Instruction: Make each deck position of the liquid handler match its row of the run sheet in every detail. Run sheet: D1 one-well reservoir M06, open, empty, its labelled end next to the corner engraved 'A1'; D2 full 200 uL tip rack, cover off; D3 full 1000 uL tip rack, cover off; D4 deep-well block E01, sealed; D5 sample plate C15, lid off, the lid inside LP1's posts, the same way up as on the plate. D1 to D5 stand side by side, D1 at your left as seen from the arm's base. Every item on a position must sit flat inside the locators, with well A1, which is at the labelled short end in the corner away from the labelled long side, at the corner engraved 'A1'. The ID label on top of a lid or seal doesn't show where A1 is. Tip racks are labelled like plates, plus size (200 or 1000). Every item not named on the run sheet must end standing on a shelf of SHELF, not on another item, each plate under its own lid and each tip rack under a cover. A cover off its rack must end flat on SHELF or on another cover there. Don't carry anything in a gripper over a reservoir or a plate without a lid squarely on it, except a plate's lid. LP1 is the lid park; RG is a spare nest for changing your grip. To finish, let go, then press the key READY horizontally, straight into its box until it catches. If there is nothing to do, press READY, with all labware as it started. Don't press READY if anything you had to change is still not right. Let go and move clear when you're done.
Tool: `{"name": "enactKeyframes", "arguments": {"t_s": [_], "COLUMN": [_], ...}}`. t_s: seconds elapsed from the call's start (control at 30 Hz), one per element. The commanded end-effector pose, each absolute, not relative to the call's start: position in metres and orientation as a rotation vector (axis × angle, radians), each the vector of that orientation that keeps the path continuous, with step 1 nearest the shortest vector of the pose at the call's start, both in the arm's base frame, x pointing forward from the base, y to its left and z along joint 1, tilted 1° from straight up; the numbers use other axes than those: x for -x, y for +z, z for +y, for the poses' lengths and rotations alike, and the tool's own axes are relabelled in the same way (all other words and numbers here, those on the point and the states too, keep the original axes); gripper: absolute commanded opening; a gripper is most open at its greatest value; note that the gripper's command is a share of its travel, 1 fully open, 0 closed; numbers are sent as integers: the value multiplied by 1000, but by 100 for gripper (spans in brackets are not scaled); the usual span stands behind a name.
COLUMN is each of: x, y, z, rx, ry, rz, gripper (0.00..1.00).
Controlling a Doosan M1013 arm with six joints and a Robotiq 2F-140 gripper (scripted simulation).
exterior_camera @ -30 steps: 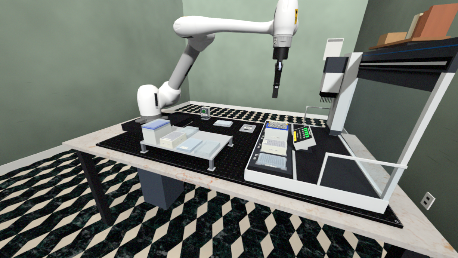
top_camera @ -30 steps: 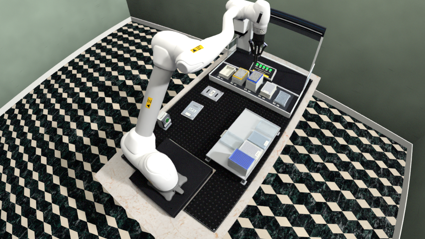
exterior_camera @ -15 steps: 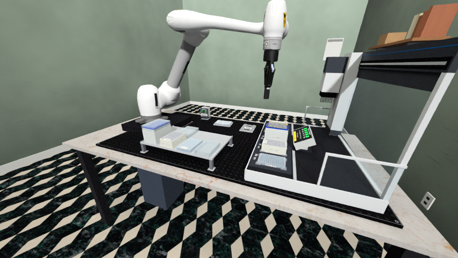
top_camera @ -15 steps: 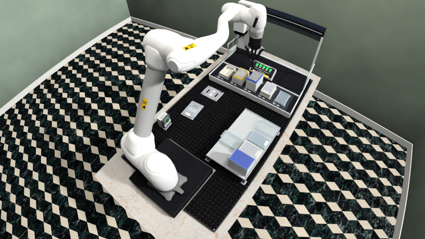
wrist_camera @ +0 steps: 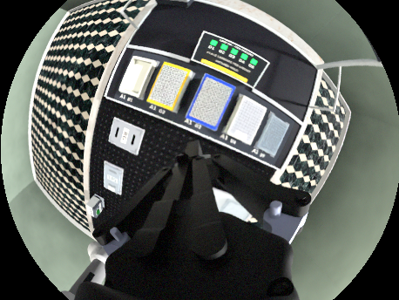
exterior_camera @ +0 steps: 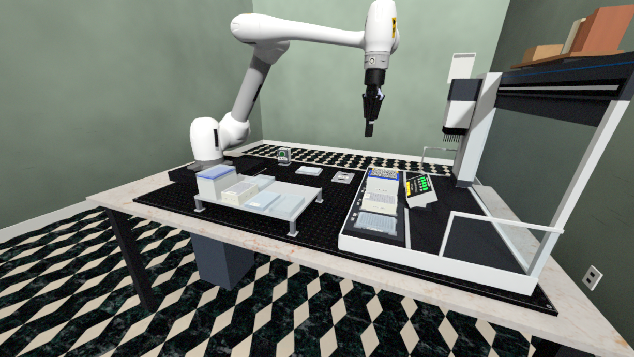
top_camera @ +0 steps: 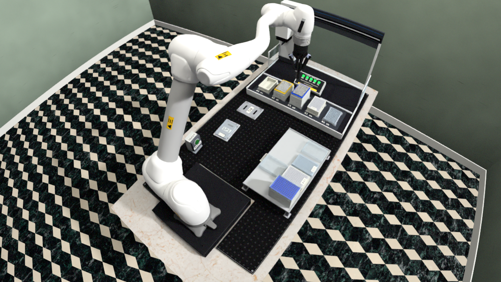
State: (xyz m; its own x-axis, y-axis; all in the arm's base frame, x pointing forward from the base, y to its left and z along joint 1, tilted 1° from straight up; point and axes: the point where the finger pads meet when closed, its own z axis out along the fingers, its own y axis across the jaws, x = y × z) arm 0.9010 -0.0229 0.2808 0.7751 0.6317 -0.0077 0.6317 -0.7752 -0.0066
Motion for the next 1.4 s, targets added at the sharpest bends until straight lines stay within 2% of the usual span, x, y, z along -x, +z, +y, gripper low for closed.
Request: {"name": "enactKeyframes", "arguments": {"t_s": [0.0,0.17,0.8,1.37], "x": [-901,-901,-819,-819], "y": [282,282,265,265], "z": [-23,-23,-22,-22], "rx": [2916,2879,2626,2340], "ry": [11,11,10,8], "rz": [-1158,-1245,-1714,-2086], "gripper": [10,10,10,10]}}
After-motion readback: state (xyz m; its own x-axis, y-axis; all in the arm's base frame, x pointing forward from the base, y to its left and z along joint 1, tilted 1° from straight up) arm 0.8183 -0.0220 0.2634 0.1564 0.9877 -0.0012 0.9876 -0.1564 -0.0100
